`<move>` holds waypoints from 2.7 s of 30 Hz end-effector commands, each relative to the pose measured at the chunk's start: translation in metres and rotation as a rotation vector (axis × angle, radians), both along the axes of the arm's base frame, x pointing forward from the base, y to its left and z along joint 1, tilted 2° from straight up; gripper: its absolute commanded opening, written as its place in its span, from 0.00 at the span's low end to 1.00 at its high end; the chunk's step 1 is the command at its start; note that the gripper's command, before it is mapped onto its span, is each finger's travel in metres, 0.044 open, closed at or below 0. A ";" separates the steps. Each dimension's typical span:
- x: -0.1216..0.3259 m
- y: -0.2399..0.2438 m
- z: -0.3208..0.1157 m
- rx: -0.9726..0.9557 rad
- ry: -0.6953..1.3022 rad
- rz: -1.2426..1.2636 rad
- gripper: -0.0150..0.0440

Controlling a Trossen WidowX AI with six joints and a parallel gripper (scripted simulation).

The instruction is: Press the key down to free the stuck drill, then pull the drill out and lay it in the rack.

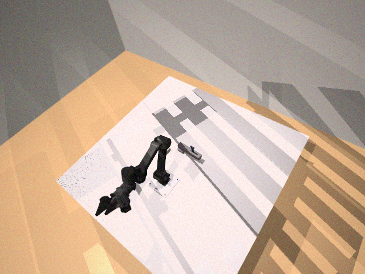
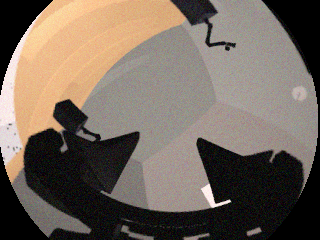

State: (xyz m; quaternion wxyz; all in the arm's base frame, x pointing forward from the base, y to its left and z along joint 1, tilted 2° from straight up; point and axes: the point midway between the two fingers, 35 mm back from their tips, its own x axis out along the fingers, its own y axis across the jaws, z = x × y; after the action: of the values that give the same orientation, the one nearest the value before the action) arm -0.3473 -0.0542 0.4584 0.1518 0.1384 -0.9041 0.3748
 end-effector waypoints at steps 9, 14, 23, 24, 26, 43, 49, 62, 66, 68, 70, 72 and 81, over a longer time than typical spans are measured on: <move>0.000 -0.001 0.000 -0.001 -0.002 0.004 0.53; 0.004 -0.046 -0.013 -0.042 -0.075 0.149 0.31; 0.039 -0.160 -0.052 -0.161 -0.350 0.519 0.25; 0.047 -0.175 -0.058 -0.175 -0.394 0.565 0.25; 0.066 -0.203 -0.069 -0.198 -0.486 0.652 0.25; 0.311 -0.331 -0.172 -0.132 -1.360 1.070 0.25; 0.411 -0.316 -0.205 0.015 -1.644 1.058 0.25; 0.578 -0.181 -0.262 0.480 -1.990 0.766 0.25; 0.603 -0.122 -0.274 0.622 -1.980 0.641 0.25; 0.610 -0.092 -0.279 0.684 -1.955 0.582 0.25; 0.613 -0.062 -0.283 0.739 -1.917 0.529 0.25; 0.613 -0.033 -0.285 0.785 -1.870 0.482 0.25; 0.609 -0.004 -0.289 0.837 -1.811 0.448 0.25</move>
State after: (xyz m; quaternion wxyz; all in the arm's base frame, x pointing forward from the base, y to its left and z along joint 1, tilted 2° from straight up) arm 0.2620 -0.0575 0.1695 -0.7224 0.0112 -0.6912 0.0121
